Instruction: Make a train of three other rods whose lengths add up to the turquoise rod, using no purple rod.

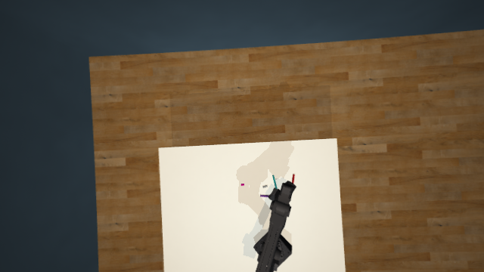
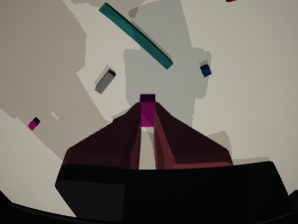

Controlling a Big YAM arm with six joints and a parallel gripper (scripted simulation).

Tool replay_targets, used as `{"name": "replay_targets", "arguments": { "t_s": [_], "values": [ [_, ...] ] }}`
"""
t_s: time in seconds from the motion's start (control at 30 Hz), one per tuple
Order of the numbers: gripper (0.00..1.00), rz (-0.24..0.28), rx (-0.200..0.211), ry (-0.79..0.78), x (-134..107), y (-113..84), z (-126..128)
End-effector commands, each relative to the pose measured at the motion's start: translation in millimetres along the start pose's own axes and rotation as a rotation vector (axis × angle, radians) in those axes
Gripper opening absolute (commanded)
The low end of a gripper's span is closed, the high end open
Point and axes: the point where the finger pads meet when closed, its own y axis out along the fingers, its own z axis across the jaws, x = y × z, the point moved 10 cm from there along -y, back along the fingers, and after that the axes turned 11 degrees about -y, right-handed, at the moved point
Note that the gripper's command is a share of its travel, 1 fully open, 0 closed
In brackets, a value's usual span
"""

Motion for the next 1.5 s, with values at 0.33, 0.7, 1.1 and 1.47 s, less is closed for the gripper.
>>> {"name": "replay_targets", "arguments": {
  "t_s": [0.33,0.7,1.1,1.47],
  "values": [
    [0.04,0.011,0.012,-0.324,-3.4,2.9,-43.0],
    [0.04,0.001,0.019,-0.510,-7.5,1.9,-69.4],
    [0.04,0.002,0.021,-0.535,-7.4,2.5,-63.1],
    [0.04,-0.002,0.018,-0.520,-5.5,11.8,-62.7]
  ]
}}
